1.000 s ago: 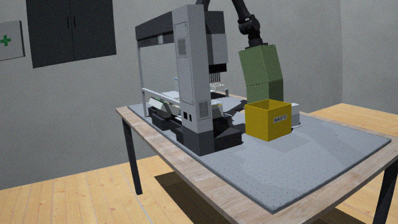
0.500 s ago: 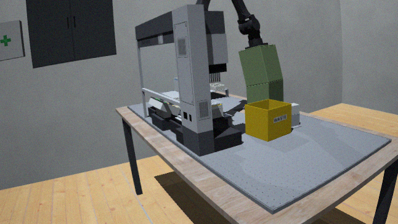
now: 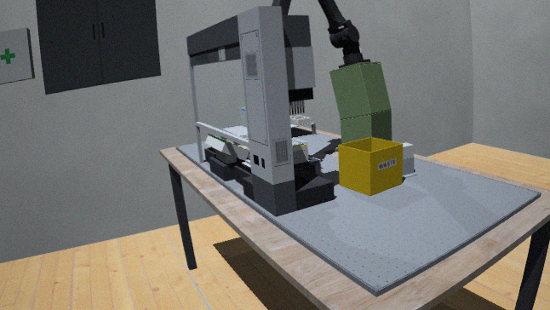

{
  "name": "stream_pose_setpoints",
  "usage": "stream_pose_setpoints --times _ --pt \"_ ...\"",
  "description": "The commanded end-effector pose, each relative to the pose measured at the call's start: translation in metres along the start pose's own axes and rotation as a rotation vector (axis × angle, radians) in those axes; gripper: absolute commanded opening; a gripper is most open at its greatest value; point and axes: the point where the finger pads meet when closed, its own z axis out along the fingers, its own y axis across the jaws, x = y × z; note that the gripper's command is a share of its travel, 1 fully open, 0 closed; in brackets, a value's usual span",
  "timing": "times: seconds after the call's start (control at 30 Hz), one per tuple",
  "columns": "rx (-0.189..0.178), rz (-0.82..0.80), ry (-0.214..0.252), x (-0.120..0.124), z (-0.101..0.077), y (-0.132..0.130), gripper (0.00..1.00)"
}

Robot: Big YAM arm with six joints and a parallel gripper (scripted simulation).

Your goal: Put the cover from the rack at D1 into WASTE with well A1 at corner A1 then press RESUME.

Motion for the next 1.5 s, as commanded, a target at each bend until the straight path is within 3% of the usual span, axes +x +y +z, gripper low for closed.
stream_pose_setpoints --times 0.0,1.47 --pt "0.000 0.000 -0.008 -0.005 0.009 -0.002 1.00" --pt "-0.004 0.007 -0.029 -0.018 0.069 -0.001 1.00"
